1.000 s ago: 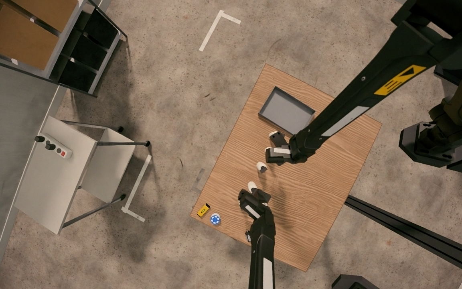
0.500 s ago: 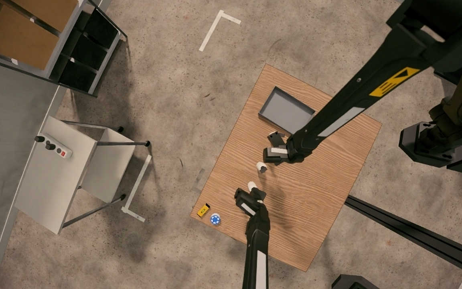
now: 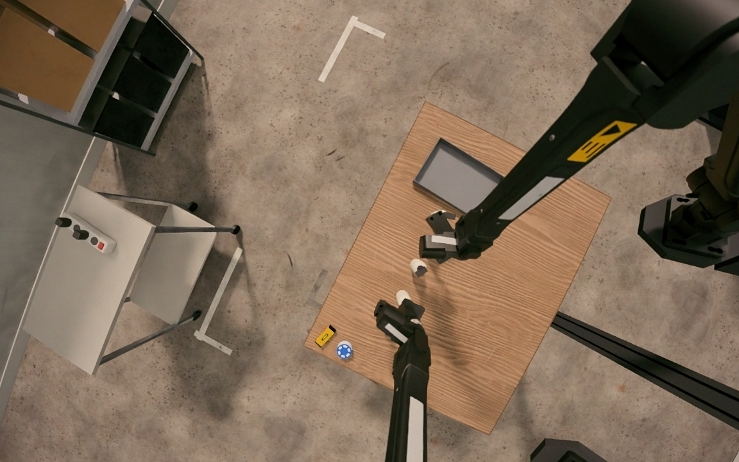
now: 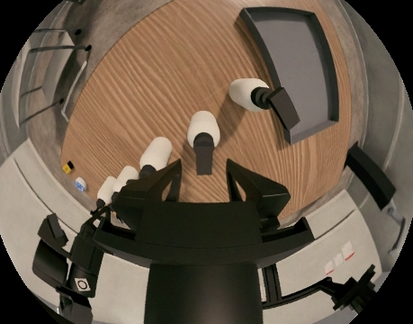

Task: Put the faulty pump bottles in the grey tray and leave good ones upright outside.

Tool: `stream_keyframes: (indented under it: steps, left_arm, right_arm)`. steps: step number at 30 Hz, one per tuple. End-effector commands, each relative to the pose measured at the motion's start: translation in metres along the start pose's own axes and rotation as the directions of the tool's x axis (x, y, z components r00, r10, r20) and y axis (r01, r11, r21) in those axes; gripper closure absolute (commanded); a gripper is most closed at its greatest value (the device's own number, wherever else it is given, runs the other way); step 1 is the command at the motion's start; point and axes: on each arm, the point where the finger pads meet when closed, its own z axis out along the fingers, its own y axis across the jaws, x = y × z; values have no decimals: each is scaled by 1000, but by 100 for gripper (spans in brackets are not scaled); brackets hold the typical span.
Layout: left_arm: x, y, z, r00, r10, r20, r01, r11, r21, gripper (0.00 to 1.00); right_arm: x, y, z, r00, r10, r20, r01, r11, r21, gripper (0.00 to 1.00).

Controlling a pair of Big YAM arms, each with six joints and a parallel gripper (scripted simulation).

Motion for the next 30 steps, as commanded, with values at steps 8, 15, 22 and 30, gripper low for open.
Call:
stream_keyframes:
  steps: [8, 15, 22, 30]
  left_arm:
    - [11, -6, -42, 1000, 11, -8, -11, 1000, 8, 100]
    - [8, -5, -65, 1000, 8, -1, -8, 1000, 9, 100]
    - [7, -2, -47, 1000, 2, -20, -1, 1000, 2, 100]
    - [-1, -1, -52, 1000, 3, 5, -3, 1000, 5, 100]
  right_arm:
    - [-8, 3, 20, 1000, 12, 9, -12, 1000, -11, 49]
    - [-8, 3, 28, 1000, 12, 9, -12, 1000, -11, 49]
    - [-8, 3, 39, 1000, 12, 8, -12, 1000, -11, 49]
    - [-8, 2, 51, 1000, 11, 8, -11, 1000, -10, 49]
